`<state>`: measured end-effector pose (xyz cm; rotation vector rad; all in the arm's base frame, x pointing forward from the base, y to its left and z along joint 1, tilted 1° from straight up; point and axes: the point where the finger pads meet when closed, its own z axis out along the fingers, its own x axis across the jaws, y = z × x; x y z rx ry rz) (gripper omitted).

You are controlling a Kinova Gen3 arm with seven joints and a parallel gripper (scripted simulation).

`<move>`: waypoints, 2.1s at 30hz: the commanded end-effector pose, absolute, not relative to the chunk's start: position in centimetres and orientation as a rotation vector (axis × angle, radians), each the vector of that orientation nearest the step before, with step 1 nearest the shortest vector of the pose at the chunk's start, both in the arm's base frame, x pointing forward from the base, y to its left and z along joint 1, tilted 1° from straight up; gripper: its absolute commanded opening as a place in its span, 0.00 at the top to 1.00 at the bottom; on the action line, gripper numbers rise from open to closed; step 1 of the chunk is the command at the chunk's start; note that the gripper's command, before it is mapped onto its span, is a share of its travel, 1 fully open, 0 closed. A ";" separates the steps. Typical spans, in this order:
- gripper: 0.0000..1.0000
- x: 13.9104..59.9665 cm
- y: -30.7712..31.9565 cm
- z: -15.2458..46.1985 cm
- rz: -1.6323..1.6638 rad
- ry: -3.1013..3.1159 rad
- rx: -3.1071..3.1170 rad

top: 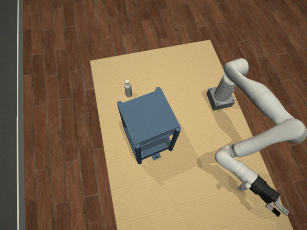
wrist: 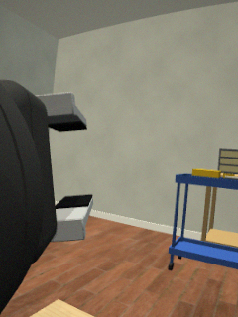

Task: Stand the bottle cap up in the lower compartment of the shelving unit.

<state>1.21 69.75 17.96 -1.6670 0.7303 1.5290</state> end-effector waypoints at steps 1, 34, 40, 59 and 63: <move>0.00 1.2 69.8 18.4 1.530 0.736 -1.673; 0.00 1.3 70.1 33.0 1.521 0.730 -1.669; 0.00 1.5 70.2 33.0 1.518 0.732 -1.667; 0.00 5.4 71.8 32.5 1.455 0.801 -1.630; 0.00 7.3 72.4 32.2 1.424 0.836 -1.611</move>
